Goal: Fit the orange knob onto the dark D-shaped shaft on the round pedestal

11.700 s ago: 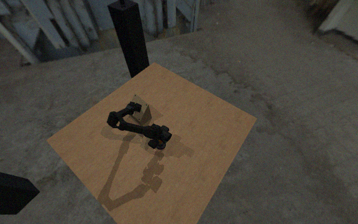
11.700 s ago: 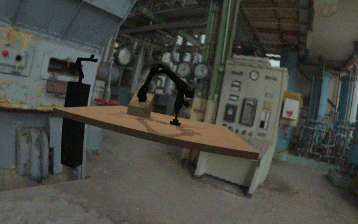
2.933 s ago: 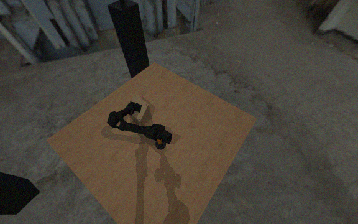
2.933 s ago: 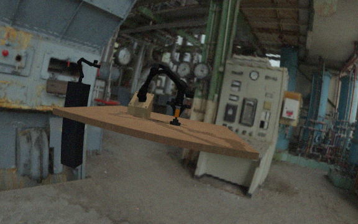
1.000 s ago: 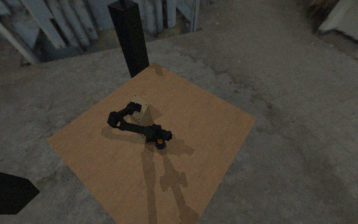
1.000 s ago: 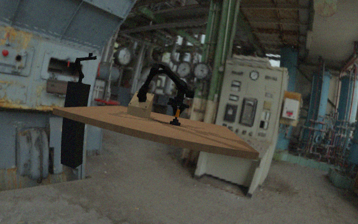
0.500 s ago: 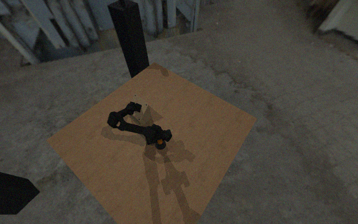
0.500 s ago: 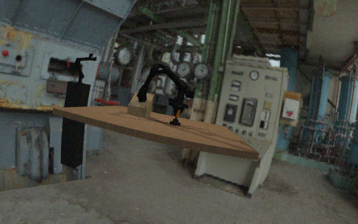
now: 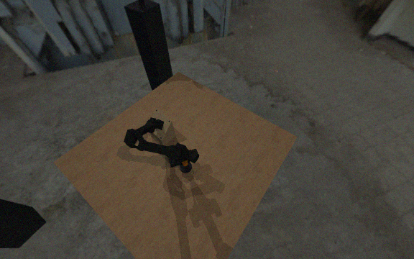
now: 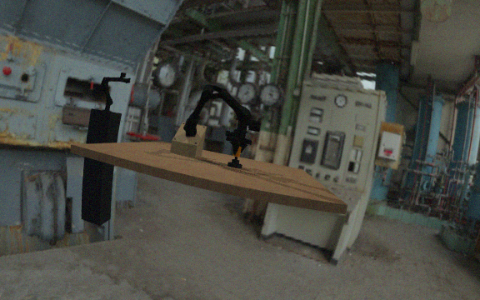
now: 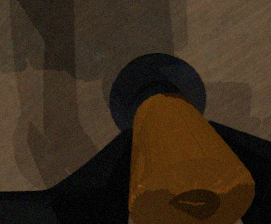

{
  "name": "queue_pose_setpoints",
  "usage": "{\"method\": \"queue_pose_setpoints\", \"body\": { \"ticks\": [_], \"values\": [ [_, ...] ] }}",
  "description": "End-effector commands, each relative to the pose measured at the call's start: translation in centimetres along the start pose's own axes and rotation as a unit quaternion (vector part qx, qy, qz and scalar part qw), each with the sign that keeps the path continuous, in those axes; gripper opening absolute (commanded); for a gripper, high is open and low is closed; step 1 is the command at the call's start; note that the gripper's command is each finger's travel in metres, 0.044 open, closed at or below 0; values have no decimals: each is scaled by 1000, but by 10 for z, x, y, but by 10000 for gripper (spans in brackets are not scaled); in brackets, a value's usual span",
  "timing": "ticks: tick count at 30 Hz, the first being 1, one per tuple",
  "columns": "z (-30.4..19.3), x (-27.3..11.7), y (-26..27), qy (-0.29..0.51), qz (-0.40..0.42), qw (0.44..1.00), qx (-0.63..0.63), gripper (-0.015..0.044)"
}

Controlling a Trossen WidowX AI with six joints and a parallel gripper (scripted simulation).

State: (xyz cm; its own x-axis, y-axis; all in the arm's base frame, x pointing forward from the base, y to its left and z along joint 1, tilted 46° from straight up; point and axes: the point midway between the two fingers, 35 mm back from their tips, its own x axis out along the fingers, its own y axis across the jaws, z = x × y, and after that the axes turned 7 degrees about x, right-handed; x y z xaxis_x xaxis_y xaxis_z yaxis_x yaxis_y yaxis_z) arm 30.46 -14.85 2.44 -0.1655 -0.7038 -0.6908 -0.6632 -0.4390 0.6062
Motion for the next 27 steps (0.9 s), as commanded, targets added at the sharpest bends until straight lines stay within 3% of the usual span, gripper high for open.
{"method": "queue_pose_setpoints", "body": {
  "ticks": [1, 27],
  "values": [
    [0, -3, -1, 1, -4, 999, -47, 0],
    [0, -3, -2, 1, -4, 993, -116, 0]
  ]
}}
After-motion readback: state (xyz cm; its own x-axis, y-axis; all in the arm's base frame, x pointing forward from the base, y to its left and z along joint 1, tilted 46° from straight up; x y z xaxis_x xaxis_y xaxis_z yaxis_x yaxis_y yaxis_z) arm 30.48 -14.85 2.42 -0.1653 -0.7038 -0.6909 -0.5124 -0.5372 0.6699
